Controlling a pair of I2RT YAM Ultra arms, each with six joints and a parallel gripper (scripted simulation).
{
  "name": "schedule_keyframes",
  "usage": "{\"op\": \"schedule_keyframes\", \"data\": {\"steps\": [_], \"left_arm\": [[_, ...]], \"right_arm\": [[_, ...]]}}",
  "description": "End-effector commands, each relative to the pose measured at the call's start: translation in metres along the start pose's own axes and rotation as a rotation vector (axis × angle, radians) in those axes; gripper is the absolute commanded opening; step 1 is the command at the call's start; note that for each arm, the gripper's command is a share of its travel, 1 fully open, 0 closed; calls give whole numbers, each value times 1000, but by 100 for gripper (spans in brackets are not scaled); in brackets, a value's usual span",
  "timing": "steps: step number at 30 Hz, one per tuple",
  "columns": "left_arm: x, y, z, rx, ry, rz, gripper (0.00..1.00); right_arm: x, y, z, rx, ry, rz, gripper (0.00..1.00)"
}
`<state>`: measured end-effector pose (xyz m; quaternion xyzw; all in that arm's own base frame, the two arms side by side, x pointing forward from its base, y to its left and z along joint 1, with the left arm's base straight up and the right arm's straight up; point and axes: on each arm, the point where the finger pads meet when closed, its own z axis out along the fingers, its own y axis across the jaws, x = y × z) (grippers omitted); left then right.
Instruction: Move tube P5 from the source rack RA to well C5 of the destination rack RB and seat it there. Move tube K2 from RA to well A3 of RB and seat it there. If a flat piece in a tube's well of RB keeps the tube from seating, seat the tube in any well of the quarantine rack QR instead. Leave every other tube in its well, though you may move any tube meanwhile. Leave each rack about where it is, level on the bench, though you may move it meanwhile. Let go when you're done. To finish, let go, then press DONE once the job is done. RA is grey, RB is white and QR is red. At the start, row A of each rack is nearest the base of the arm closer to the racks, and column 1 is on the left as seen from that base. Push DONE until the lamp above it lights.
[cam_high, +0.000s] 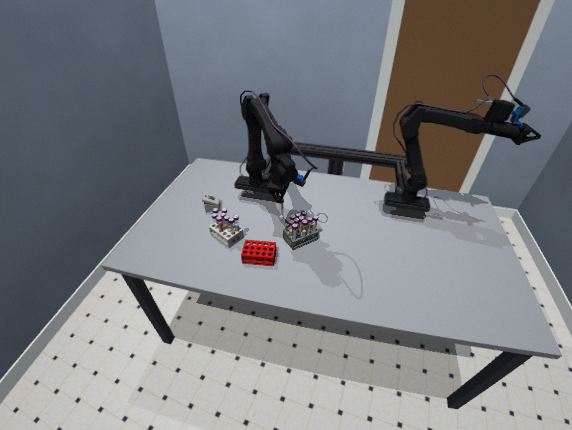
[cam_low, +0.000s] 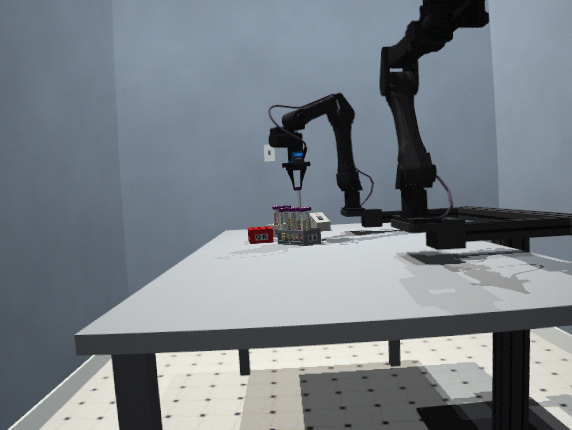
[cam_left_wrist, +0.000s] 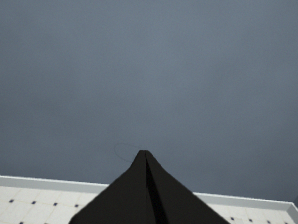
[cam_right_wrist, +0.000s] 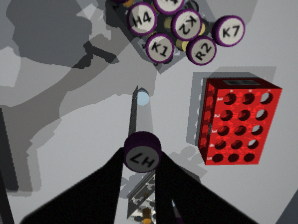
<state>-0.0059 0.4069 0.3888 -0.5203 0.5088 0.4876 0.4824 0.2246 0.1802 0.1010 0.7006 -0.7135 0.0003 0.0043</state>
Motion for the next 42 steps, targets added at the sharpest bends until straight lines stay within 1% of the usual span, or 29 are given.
{"op": "schedule_keyframes", "data": {"steps": [1,12,14,15,17,26,29,32,42], "left_arm": [[-26,1,-11,1,-59,6,0],[-26,1,-11,1,-59,6,0],[-26,1,-11,1,-59,6,0],[-26,1,-11,1,-59,6,0],[-26,1,-11,1,-59,6,0],[-26,1,-11,1,-59,6,0],[-26,1,-11,1,-59,6,0],[-26,1,-11,1,-59,6,0],[-26,1,-11,1,-59,6,0]], "right_arm": [[2,-17,-4,21,-21,-4,0],[30,-42,-3,17,-16,-4,0],[30,-42,-3,17,-16,-4,0],[33,-43,-9,32,-27,-4,0],[38,-47,-3,10,-15,-4,0],[60,-65,-2,2,-11,-4,0],[58,-64,-11,26,-24,102,0],[54,-63,-11,25,-24,124,0],[54,-63,-11,21,-28,457,0]]}}
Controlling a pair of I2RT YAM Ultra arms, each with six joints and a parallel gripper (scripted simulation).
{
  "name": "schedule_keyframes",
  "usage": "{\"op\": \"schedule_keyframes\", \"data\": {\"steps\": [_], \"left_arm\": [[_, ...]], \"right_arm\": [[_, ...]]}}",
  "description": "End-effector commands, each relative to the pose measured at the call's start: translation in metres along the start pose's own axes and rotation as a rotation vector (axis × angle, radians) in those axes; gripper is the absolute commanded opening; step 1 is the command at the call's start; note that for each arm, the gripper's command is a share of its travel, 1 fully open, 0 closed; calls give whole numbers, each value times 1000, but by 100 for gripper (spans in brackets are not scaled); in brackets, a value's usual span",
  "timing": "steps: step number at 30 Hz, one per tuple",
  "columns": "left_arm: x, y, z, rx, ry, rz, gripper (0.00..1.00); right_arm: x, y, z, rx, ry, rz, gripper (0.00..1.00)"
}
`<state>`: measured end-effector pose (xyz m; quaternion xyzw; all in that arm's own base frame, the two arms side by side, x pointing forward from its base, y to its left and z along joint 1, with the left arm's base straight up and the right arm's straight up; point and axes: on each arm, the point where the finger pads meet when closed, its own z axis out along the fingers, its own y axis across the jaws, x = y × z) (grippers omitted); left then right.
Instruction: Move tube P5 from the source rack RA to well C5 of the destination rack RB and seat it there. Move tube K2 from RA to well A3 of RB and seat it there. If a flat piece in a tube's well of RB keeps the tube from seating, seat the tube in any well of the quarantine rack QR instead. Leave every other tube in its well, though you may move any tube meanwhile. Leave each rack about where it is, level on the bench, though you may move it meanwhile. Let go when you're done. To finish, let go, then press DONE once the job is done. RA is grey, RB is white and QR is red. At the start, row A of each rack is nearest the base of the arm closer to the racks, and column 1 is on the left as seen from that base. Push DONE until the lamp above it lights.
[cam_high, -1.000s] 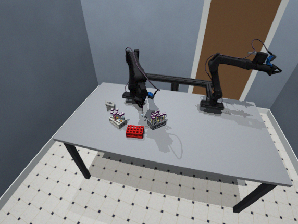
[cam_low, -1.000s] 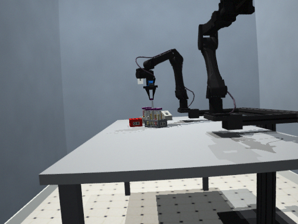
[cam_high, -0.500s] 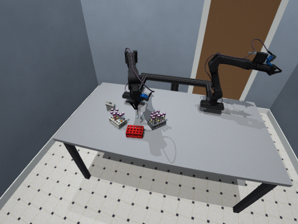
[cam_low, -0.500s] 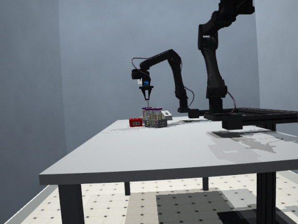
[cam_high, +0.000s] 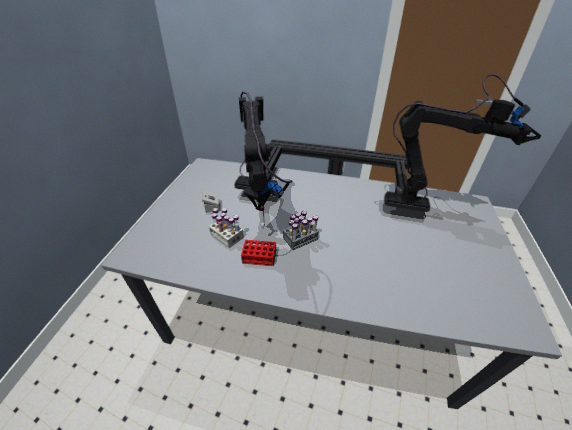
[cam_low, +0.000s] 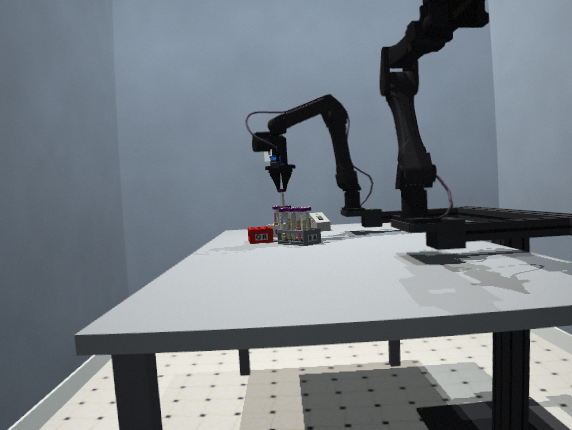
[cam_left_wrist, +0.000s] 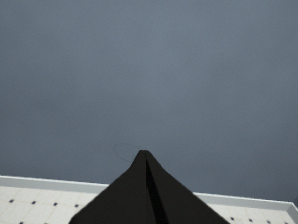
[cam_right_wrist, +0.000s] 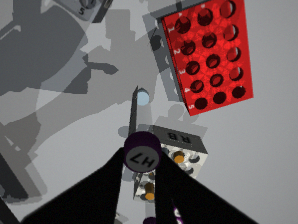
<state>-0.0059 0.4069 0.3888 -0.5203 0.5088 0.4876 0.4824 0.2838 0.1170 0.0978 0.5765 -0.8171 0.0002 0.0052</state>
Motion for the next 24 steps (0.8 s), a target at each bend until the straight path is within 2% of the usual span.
{"op": "schedule_keyframes", "data": {"steps": [1,4,6,21,24], "left_arm": [[-26,1,-11,1,-59,6,0],[-26,1,-11,1,-59,6,0],[-26,1,-11,1,-59,6,0],[-26,1,-11,1,-59,6,0],[-26,1,-11,1,-59,6,0]], "right_arm": [[-8,0,-14,18,-32,167,0],[-8,0,-14,17,-33,267,0],[-8,0,-14,17,-33,267,0],[-8,0,-14,11,-36,767,0],[-8,0,-14,11,-36,800,0]]}}
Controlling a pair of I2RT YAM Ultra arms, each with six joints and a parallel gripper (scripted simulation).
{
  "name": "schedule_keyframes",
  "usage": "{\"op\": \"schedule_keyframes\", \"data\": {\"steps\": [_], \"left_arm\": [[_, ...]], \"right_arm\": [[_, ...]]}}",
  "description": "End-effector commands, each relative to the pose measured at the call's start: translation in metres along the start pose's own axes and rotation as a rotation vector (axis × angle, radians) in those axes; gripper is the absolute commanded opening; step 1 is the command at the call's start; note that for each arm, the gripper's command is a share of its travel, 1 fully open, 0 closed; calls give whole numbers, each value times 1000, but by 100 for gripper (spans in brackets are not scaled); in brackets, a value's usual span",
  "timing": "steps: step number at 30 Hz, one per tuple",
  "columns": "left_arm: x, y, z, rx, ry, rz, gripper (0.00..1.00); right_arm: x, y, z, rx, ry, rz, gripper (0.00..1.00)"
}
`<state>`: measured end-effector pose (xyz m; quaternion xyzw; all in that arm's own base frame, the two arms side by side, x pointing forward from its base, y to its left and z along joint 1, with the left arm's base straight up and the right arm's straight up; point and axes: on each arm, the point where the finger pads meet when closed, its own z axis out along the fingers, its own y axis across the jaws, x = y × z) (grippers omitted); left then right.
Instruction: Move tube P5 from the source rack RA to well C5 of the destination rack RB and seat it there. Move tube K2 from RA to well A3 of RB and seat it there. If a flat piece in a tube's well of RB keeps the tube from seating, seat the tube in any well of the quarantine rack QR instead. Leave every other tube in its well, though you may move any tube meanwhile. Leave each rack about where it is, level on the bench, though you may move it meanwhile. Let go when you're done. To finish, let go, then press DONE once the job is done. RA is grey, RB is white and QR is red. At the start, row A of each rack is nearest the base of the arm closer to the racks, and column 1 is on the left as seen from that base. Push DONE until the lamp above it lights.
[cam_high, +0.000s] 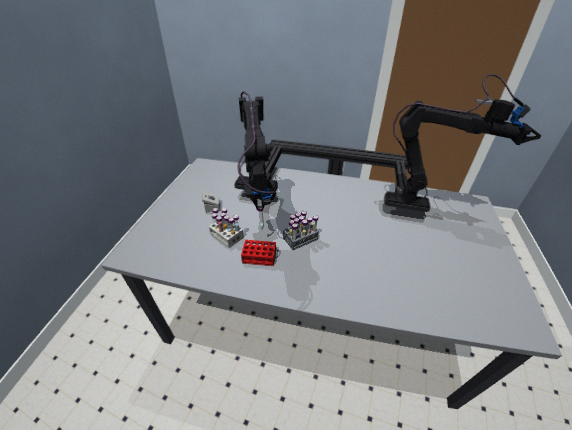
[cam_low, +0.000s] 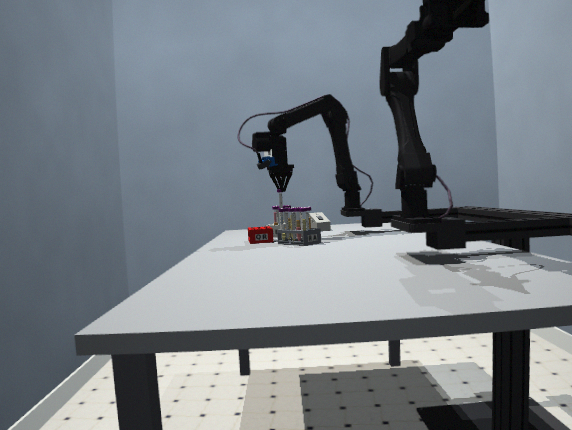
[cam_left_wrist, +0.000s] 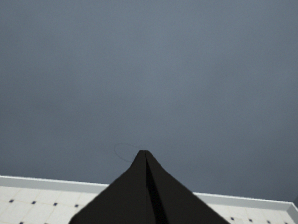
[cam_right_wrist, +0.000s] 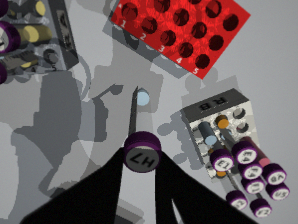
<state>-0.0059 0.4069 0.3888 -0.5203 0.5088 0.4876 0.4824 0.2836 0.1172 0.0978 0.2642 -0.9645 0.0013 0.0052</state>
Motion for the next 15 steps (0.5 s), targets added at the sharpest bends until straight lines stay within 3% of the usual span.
{"op": "schedule_keyframes", "data": {"steps": [1,15], "left_arm": [[-26,1,-11,1,-59,6,0],[-26,1,-11,1,-59,6,0]], "right_arm": [[-6,4,-14,-1,-37,139,0],[-6,4,-14,-7,-36,573,0]]}}
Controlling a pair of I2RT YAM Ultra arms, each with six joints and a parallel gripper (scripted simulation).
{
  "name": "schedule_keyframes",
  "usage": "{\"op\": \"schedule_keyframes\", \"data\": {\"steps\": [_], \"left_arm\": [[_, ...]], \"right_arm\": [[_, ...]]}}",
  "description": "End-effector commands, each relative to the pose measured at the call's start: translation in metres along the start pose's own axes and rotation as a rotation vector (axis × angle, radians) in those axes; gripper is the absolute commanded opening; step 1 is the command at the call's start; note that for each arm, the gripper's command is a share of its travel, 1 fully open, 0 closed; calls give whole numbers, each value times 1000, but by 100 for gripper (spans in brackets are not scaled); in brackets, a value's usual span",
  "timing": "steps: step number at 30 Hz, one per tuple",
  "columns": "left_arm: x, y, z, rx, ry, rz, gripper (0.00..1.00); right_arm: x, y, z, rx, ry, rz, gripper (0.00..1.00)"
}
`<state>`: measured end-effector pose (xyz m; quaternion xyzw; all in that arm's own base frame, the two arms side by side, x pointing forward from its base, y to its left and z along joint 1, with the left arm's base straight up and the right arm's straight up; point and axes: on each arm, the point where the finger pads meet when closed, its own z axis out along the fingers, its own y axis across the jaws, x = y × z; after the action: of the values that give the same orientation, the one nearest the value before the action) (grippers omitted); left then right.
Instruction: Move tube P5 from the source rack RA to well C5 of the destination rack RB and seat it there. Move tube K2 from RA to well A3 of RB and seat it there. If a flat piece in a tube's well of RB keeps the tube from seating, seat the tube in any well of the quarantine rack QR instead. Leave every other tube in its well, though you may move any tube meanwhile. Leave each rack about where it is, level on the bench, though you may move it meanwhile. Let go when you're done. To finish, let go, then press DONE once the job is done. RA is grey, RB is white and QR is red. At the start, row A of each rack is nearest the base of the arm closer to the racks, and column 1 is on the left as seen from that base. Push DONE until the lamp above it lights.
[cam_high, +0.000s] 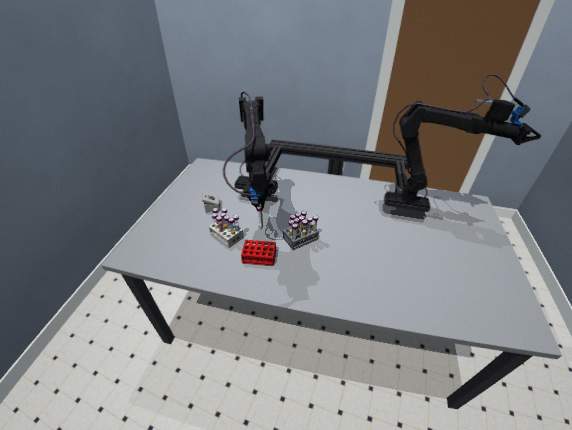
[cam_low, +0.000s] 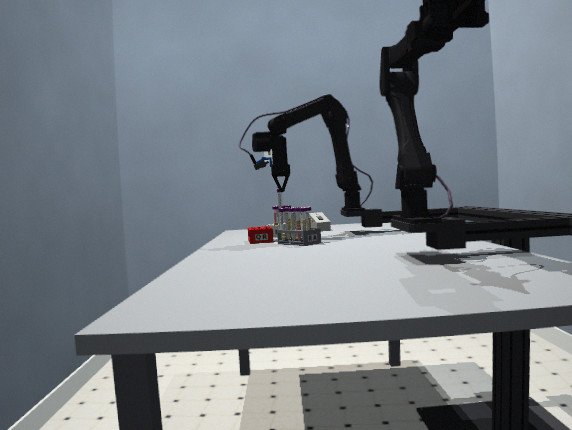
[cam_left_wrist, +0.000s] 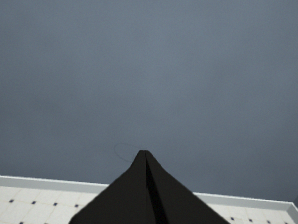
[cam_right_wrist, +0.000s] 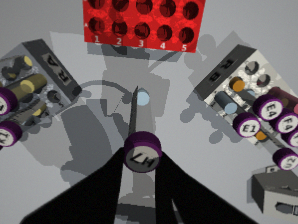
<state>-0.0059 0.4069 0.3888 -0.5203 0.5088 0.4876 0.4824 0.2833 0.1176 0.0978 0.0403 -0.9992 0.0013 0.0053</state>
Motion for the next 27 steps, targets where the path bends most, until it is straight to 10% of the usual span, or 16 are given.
{"op": "schedule_keyframes", "data": {"steps": [1,27], "left_arm": [[-26,1,-11,1,-59,6,0],[-26,1,-11,1,-59,6,0]], "right_arm": [[-4,6,-14,-12,-35,119,0],[-6,18,-6,-2,-11,724,0]]}}
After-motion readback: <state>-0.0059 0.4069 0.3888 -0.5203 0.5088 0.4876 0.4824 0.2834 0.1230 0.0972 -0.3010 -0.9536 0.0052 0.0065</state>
